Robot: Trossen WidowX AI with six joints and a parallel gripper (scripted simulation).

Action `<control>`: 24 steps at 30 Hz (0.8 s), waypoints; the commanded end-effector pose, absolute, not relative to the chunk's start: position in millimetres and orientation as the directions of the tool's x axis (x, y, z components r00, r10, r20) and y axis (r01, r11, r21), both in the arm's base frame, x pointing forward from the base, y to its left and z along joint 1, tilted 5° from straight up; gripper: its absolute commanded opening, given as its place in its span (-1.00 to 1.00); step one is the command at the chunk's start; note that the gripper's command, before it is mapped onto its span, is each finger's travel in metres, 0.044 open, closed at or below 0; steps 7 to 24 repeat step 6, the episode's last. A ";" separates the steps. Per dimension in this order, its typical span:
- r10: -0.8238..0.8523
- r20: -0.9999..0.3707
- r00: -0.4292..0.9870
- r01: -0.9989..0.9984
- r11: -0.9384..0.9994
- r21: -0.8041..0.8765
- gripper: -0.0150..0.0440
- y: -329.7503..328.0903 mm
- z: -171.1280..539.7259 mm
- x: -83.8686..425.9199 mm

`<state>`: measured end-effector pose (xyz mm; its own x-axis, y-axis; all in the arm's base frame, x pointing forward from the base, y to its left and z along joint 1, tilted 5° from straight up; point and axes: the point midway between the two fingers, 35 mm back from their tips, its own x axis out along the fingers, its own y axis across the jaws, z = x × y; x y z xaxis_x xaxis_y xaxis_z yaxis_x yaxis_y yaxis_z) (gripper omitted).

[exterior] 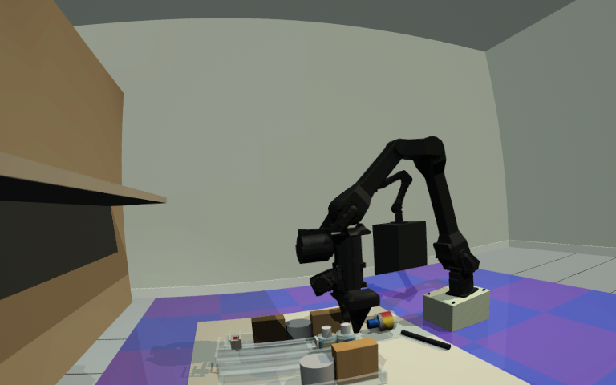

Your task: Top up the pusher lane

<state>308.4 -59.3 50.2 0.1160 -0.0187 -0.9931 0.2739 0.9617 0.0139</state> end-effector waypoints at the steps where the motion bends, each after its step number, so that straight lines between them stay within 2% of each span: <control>1: -0.020 -0.993 0.113 0.277 0.961 0.012 0.51 -55.0 48.8 294.3; 6: -0.019 -0.994 0.112 0.277 0.961 0.012 0.51 -49.9 46.7 276.9; 24: -0.019 -0.994 0.112 0.277 0.961 0.012 0.51 -49.9 46.7 276.9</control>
